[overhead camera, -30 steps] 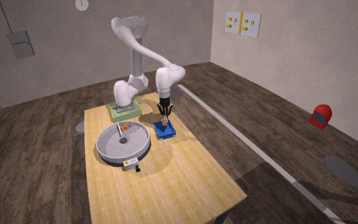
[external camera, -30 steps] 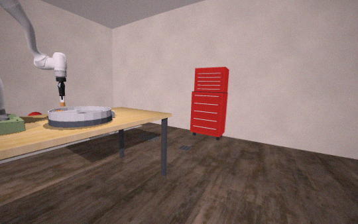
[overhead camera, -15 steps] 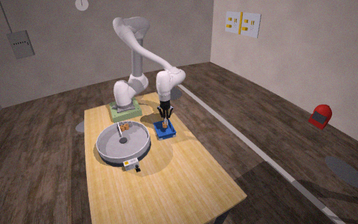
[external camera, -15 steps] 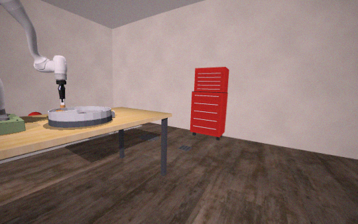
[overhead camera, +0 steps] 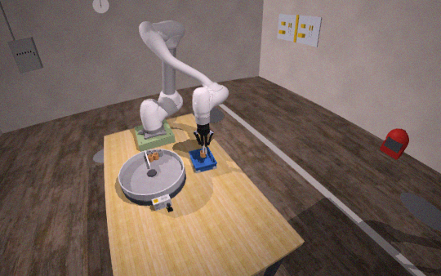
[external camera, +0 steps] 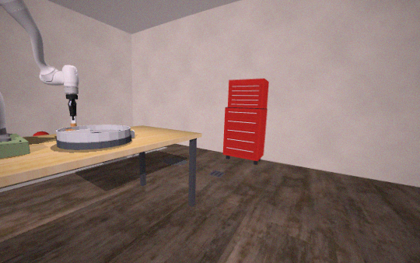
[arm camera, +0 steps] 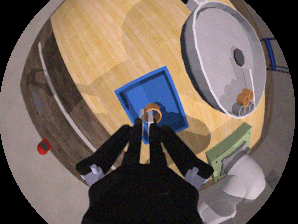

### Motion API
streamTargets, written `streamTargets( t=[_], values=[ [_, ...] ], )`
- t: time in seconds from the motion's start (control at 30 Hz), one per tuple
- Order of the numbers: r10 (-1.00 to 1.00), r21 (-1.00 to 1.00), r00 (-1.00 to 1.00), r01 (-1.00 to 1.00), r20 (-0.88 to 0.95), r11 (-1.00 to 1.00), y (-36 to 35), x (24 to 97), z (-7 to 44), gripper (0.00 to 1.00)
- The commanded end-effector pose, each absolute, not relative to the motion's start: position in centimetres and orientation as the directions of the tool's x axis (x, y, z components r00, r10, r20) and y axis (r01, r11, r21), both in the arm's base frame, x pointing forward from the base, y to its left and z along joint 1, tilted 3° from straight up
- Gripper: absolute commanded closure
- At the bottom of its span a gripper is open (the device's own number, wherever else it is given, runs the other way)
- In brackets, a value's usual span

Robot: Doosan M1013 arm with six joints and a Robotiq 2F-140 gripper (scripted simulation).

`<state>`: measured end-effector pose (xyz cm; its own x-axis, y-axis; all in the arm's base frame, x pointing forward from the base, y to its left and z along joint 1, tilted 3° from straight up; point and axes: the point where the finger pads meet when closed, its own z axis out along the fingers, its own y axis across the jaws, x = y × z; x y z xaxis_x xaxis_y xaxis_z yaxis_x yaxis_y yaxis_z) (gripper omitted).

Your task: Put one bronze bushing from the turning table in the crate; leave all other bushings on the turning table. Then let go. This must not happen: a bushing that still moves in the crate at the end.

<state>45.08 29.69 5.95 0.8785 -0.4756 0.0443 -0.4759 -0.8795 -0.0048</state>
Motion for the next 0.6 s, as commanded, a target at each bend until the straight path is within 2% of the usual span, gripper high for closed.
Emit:
streamTargets(
  t=[0.0, 0.57],
  values=[
    [-0.475, 0.004, 0.879, -0.475, 0.044, -0.88, 29.37, 44.79, 5.45, 1.0],
    [-0.475, 0.004, 0.879, -0.475, 0.044, -0.88, 28.92, 44.37, 5.03, 1.0]
  ],
)
